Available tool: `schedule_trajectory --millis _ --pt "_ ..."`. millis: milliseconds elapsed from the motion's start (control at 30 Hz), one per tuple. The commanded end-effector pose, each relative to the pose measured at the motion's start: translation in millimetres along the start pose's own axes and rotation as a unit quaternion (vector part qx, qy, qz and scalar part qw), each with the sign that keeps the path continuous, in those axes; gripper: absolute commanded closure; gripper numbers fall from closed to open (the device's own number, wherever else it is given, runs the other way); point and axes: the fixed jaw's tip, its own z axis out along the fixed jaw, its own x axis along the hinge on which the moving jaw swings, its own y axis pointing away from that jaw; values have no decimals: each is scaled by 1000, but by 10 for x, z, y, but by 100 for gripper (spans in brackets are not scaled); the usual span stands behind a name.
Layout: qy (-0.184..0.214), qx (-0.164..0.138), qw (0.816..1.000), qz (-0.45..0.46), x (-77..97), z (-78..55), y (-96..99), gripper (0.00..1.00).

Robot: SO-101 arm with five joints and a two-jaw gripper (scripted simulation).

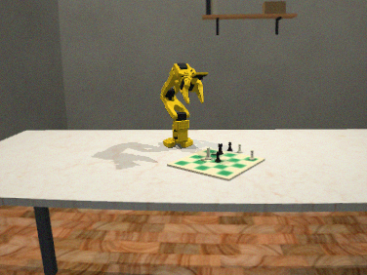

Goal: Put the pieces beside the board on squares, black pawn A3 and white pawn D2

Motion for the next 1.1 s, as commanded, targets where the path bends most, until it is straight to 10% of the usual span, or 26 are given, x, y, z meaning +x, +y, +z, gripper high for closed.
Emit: schedule_trajectory --millis 0,367,800,1067 --pt "47 -4 999 -4 -176 72 7 75" --pt "138 -10 990 -7 -528 684 36 88" --pt "203 -14 979 -10 -460 1315 75 97" --pt "220 -15 975 -10 -390 1477 87 99"
